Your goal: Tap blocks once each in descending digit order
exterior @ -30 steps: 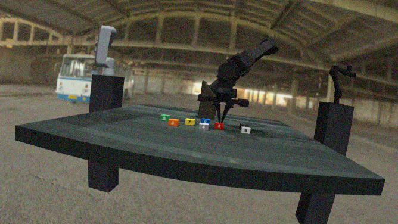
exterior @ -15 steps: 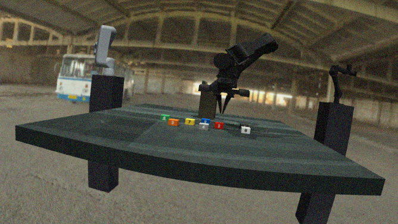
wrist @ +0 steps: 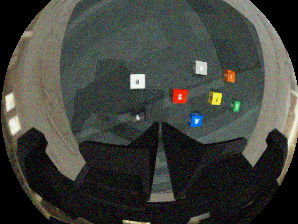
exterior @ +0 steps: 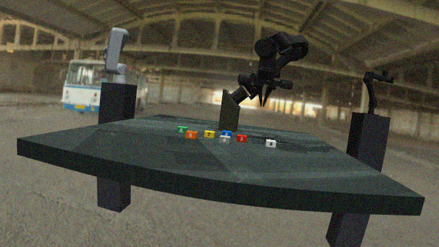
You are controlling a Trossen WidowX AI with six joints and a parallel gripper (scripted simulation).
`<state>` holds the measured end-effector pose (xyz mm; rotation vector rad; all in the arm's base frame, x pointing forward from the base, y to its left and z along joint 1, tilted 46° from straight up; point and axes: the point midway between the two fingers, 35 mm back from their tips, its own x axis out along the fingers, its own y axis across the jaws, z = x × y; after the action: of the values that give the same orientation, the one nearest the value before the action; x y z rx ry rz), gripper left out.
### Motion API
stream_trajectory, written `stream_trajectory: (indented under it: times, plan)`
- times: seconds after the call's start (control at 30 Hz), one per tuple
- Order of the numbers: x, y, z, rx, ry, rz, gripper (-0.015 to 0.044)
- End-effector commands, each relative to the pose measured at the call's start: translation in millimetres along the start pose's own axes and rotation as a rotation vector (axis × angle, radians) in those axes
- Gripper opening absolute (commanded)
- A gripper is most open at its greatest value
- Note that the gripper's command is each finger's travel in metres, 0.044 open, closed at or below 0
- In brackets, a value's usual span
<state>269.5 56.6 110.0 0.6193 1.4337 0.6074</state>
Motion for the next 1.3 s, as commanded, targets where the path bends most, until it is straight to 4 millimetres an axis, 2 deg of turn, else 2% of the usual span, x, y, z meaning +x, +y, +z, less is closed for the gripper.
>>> stream_trajectory:
  times: [0.0,0.07,0.23,0.27,0.4,0.43,0.67,1.27]
  plan:
    - [0.4,35.2,-21.9,-0.004,0.004,0.011,0.002]
    - [0.4,41.8,-26.8,-0.004,0.005,0.013,0.002]
    - [3.1,41.6,-26.4,-0.004,0.005,0.012,0.002]
    - [11.4,41.1,-25.3,-0.004,0.005,0.01,0.002]
    - [70.7,42.6,-25.7,-0.005,0.004,0.013,0.002]
    - [78.4,43.5,-27.0,-0.005,0.004,0.016,0.002]
    - [82.0,43.8,-27.4,-0.005,0.004,0.017,0.002]
    - [110.0,44.4,-27.8,-0.004,0.004,0.019,0.002]
